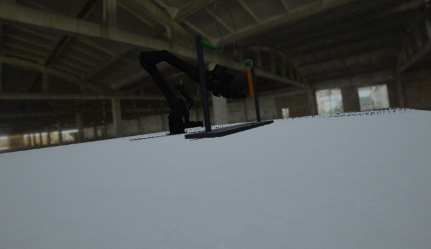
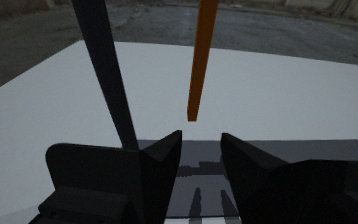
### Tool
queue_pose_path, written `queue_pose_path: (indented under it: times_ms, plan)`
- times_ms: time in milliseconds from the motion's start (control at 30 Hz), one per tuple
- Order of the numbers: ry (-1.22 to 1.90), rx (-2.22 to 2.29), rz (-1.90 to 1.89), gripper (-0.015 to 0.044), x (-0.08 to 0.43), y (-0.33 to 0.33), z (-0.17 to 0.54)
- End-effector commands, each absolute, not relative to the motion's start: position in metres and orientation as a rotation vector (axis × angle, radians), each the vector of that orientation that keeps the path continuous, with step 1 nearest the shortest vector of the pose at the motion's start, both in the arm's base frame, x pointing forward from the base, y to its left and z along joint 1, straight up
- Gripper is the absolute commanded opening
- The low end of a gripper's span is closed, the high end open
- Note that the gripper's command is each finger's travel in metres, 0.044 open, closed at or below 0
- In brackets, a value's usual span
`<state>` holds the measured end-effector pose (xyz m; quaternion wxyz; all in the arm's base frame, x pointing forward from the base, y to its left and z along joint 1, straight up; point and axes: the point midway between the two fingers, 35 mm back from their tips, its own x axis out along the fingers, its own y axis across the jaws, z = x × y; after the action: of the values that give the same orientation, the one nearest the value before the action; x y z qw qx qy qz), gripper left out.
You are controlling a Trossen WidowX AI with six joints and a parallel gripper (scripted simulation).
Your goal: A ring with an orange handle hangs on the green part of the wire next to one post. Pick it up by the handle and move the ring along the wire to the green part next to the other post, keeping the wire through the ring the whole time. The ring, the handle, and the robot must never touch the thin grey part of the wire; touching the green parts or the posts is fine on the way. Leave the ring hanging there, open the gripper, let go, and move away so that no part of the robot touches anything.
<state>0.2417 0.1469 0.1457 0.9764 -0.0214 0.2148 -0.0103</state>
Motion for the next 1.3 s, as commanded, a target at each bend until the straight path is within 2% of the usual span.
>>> queue_pose_path:
  times_ms: [0,433,1267]
  plan:
    - [0.43,-0.034,-0.023,0.016,0.235,0.149,0.151]
    - [0.425,-0.034,-0.025,0.016,0.2,0.148,0.167]
    - [0.424,-0.035,-0.025,0.016,0.199,0.148,0.168]
